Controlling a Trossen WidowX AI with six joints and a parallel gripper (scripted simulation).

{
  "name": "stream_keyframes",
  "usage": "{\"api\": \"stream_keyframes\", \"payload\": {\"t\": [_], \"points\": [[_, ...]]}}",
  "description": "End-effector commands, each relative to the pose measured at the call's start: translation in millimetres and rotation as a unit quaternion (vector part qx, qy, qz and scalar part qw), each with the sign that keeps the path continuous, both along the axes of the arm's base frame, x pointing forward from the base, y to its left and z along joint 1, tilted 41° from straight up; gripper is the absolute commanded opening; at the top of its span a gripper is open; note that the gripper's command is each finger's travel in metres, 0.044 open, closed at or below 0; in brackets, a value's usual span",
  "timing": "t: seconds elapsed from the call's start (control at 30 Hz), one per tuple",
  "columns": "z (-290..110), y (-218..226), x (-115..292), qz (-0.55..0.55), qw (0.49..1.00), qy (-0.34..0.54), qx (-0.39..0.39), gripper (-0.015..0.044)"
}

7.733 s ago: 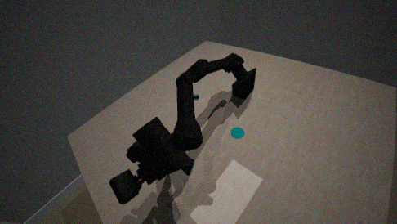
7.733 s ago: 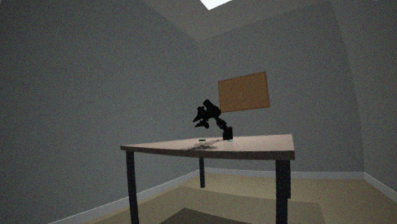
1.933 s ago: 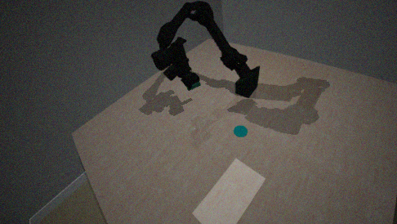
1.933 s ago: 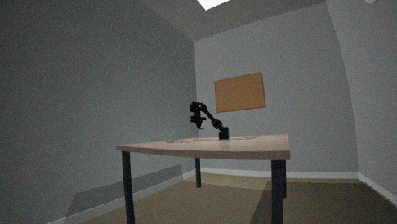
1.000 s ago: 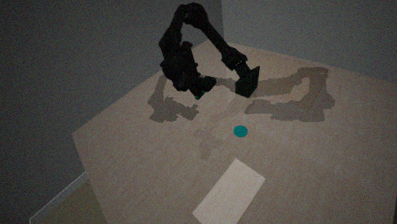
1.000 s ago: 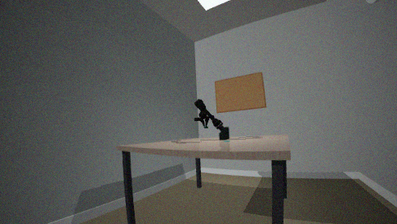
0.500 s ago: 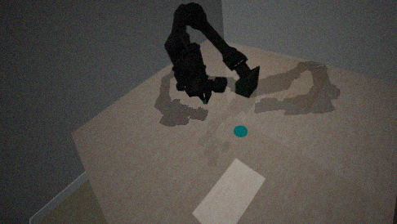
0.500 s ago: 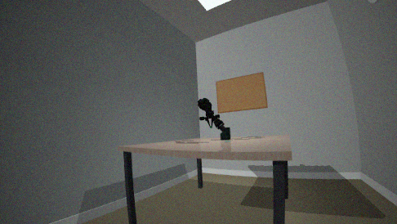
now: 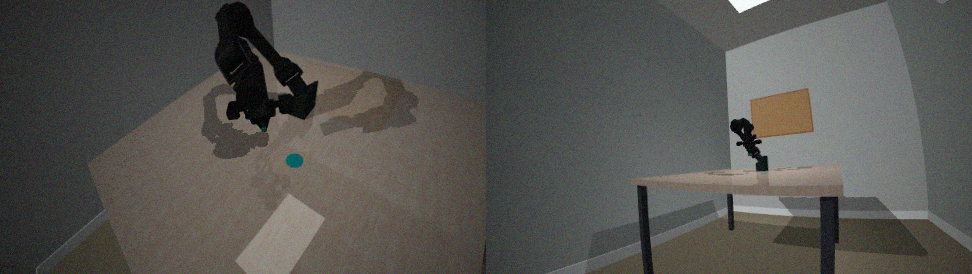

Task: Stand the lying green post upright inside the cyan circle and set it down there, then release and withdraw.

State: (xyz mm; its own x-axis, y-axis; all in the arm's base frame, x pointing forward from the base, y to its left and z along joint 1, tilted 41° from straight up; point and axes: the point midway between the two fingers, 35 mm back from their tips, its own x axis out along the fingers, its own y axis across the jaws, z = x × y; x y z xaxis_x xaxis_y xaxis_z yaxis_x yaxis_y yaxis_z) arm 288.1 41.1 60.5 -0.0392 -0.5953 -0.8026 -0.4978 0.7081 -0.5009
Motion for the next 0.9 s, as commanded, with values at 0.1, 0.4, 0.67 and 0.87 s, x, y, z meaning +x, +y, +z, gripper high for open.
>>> {"api": "stream_keyframes", "payload": {"t": [0.1, 0.4, 0.67, 0.87], "points": [[-16, 21, -1, 0.052, 0.998, 0.039, -0.001, 0.0023], [-35, 44, -7, 0.111, 0.990, 0.086, -0.006, 0.0023], [-52, 63, -14, 0.162, 0.978, 0.127, -0.012, 0.0023], [-64, 77, -21, 0.199, 0.967, 0.157, -0.017, 0.0023]]}}
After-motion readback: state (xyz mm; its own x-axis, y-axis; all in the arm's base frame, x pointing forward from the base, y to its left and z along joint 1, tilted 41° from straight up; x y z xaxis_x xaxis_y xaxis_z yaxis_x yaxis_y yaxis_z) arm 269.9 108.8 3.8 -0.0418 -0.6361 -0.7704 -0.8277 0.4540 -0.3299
